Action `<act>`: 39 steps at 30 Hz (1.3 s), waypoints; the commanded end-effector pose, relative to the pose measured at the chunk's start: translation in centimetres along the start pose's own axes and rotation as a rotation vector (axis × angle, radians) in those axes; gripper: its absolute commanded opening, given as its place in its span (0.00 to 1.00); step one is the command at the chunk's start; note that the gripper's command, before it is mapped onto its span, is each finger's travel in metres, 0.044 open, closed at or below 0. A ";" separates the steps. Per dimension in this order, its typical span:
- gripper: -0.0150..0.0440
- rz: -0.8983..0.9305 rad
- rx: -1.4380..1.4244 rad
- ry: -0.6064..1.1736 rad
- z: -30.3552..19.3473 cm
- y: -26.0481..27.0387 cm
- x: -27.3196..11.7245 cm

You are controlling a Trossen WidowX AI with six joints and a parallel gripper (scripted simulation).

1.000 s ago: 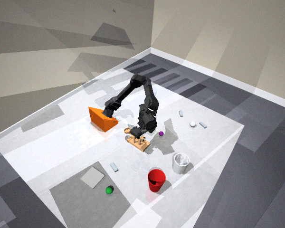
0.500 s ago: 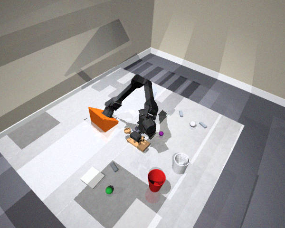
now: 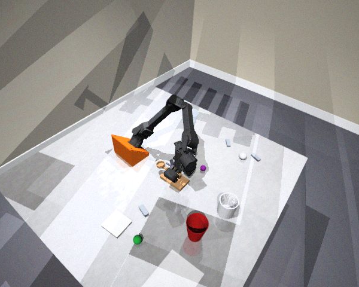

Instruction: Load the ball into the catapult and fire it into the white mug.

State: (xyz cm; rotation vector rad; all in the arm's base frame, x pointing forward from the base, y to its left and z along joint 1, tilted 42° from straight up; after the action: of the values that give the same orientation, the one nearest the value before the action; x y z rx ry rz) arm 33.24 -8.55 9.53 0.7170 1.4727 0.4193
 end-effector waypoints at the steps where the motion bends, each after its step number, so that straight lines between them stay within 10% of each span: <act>1: 1.00 0.005 0.006 0.009 -0.2 0.1 1.1; 17: 1.00 0.007 0.005 0.009 -0.3 0.1 2.4; 29: 0.47 0.002 0.000 0.003 -0.2 0.1 2.1; 39: 0.25 0.003 0.001 0.004 -0.1 0.1 -2.6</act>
State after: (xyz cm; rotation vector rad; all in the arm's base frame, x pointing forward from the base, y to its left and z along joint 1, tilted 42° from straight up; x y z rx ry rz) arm 32.94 -7.59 8.92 0.7269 1.5037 0.4362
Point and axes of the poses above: the point midway between the two fingers, 35 mm back from their tips, its own x axis out along the fingers, its own y axis across the jaws, z = x × y, the point moved 8 cm from there along -x, back along the fingers, and after that the axes turned 11 degrees about x, right-handed, at the moved point
